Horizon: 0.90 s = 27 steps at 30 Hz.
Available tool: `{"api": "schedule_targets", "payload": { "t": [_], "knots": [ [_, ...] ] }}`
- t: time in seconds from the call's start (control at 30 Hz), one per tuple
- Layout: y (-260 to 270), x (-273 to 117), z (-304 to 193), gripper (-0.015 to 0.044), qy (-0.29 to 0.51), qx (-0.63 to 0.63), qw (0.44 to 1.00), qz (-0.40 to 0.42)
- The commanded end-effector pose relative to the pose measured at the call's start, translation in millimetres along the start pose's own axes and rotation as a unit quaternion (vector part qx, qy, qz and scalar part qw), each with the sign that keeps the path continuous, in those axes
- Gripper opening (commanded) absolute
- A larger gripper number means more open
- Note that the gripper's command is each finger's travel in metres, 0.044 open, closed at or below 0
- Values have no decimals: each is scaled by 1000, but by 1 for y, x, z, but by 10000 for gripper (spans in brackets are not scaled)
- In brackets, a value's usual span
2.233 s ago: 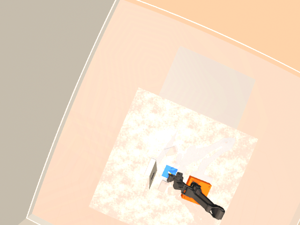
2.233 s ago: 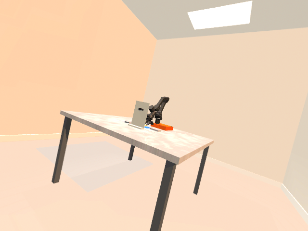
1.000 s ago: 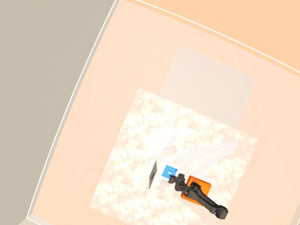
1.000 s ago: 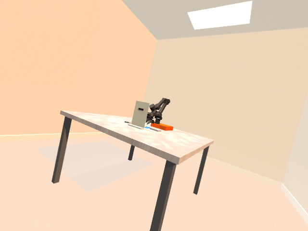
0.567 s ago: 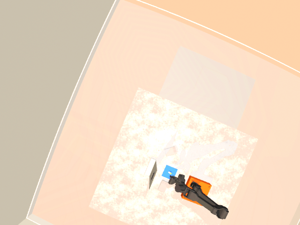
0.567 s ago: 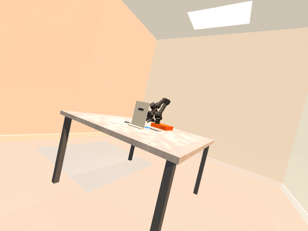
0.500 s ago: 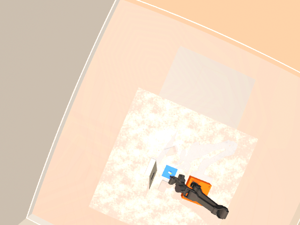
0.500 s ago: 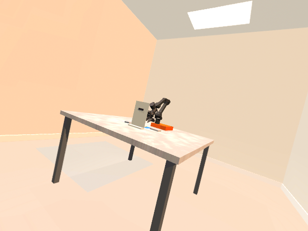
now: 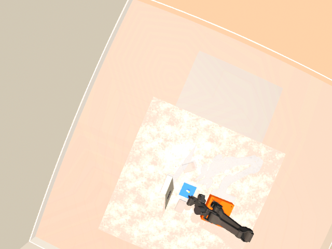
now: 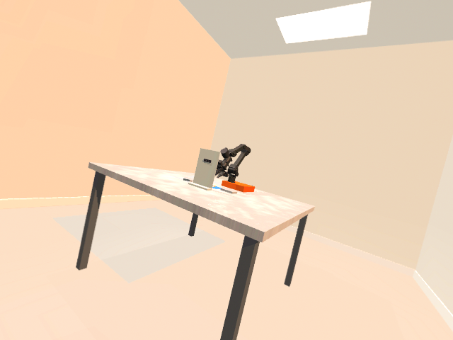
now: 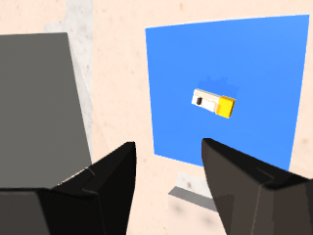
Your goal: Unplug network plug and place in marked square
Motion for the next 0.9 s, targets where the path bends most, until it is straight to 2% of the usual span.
{"api": "schedule_targets", "payload": {
  "t": [0.0,0.87],
  "knots": [
    [6,-8,1,156,-3,2,1000,6],
    [16,-35,1,156,0,0,1000,0]
  ]
}}
Point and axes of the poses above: the point midway between the two fingers, 35 mm back from their tips, its own x axis out along the fingers, its own y axis across the jaws, z = x × y, the point moved 10 cm from there along -x, back along the fingers, and after that the axes turned 5 degrees about -x, right-handed, at the moved point
